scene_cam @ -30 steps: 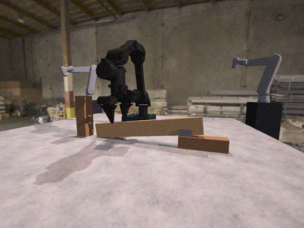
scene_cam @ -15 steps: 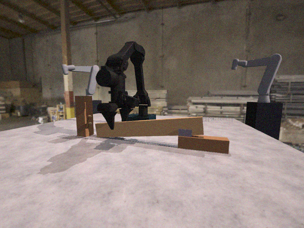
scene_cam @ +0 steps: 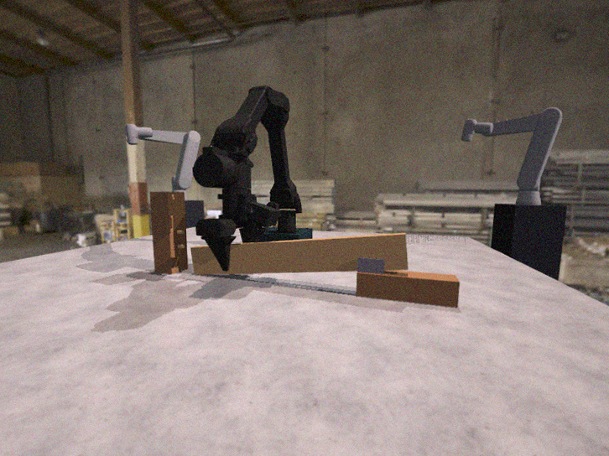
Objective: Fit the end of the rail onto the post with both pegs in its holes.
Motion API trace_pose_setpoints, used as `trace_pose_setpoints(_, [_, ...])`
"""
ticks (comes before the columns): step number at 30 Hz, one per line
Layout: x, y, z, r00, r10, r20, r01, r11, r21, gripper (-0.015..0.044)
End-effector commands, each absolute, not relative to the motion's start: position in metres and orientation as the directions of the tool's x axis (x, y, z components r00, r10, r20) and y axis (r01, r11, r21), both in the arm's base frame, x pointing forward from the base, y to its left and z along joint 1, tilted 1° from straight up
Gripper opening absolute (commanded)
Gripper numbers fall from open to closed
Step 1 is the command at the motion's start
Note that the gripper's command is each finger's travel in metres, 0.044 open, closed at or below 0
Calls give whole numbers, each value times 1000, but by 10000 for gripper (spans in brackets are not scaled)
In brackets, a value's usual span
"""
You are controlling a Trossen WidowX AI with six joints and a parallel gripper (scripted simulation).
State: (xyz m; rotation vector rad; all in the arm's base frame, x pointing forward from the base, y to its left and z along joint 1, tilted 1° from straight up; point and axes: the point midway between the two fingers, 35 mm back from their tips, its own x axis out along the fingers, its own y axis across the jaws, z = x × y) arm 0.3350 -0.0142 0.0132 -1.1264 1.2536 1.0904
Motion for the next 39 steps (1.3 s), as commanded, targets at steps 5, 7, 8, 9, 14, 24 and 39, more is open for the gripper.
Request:
trace_pose_setpoints(5, [333,-15,8,19,-9,-1000,-991,129,-20,335])
trace_pose_setpoints(7, [333,-15,8,19,-9,-1000,-991,129,-20,282])
trace_pose_setpoints(8, [333,-15,8,19,-9,-1000,-991,129,-20,256])
trace_pose_setpoints(9, [333,-15,8,19,-9,-1000,-991,129,-20,230])
trace_pose_setpoints(14, [333,-15,8,19,-9,-1000,-991,129,-20,99])
trace_pose_setpoints(24, [333,-15,8,19,-9,-1000,-991,129,-20,0])
trace_pose_setpoints(39, [333,-14,10,19,-9,-1000,-991,129,-20,0])
